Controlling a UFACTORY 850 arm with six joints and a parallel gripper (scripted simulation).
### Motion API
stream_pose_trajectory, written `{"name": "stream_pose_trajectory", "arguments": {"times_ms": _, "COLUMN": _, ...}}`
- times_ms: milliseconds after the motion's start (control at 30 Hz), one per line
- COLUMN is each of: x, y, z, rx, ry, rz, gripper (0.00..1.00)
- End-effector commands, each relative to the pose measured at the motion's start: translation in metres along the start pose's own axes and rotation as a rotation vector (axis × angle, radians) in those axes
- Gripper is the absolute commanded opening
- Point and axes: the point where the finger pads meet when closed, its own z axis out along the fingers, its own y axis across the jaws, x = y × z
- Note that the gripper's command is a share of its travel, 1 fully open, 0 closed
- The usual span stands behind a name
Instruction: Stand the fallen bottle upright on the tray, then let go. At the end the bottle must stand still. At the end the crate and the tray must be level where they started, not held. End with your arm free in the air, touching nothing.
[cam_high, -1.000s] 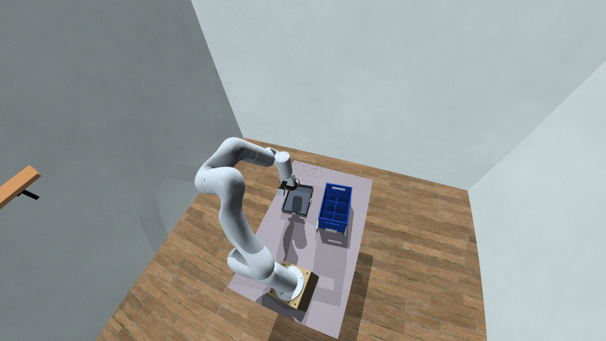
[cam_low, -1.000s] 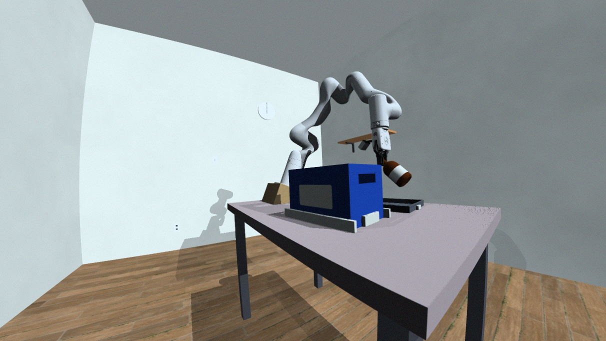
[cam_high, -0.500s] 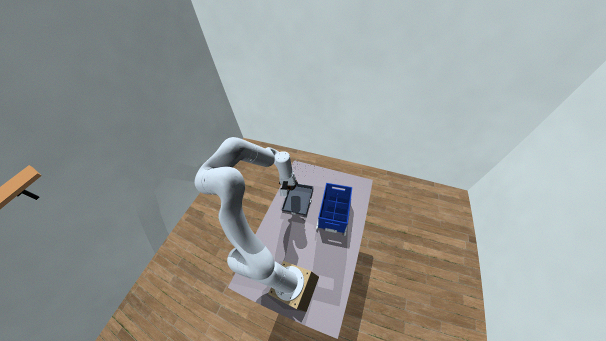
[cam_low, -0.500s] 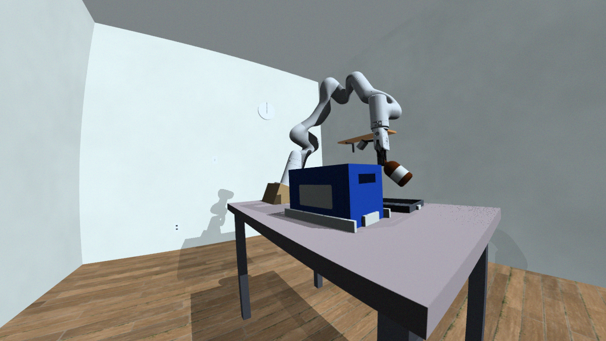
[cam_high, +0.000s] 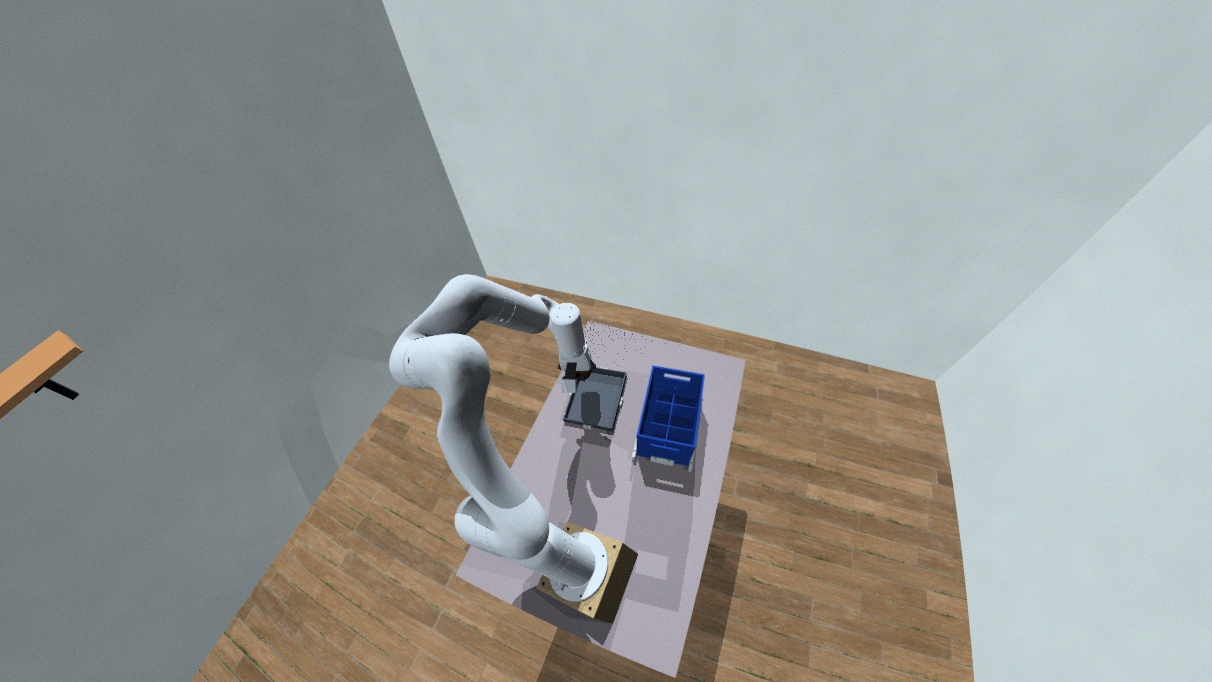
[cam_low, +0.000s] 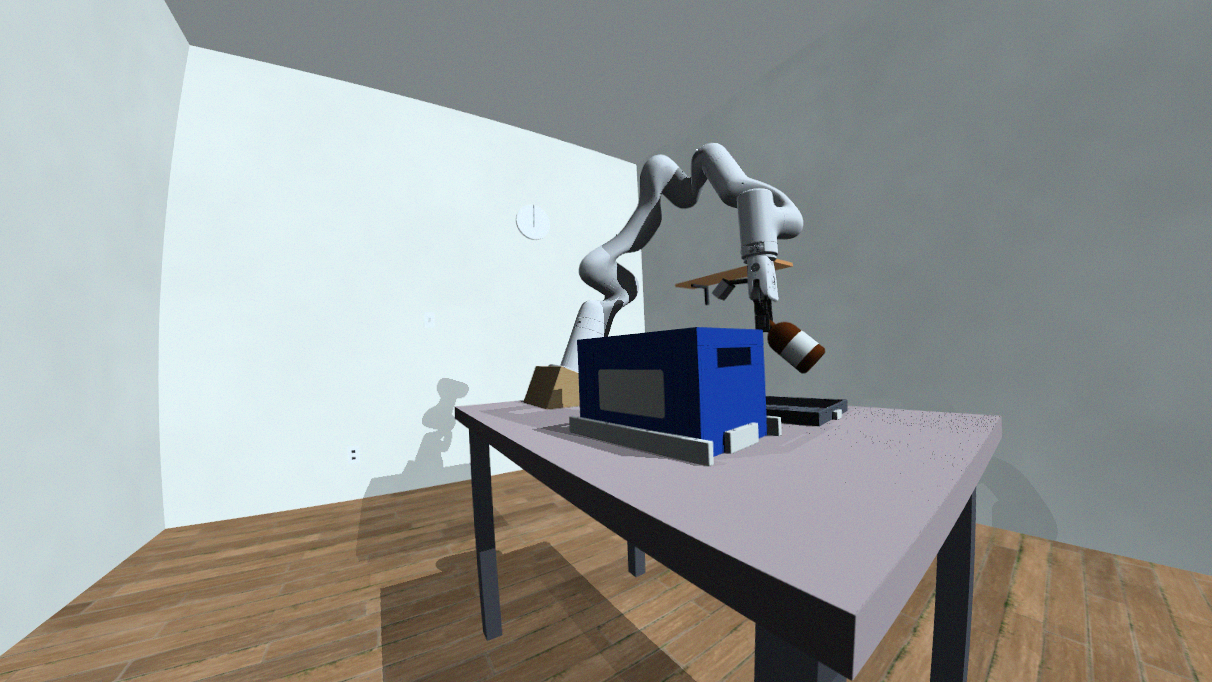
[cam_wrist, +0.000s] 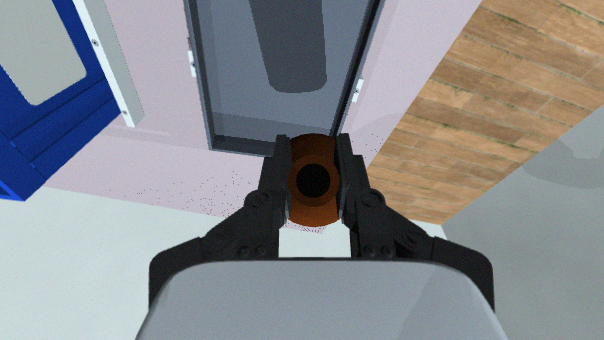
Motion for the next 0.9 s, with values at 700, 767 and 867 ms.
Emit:
{"name": "stream_pose_trajectory", "arguments": {"times_ms": 700, "x": -0.0009, "y": 0.0000, "z": -0.0009, "rx": 0.001, "ry": -0.002, "rz": -0.164, "gripper": 0.00}}
{"name": "stream_pose_trajectory", "arguments": {"times_ms": 767, "x": -0.0009, "y": 0.0000, "z": -0.0009, "rx": 0.001, "ry": -0.002, "rz": -0.194, "gripper": 0.00}}
{"name": "stream_pose_trajectory", "arguments": {"times_ms": 867, "x": -0.0009, "y": 0.0000, "z": -0.0009, "rx": 0.001, "ry": -0.002, "rz": -0.230, "gripper": 0.00}}
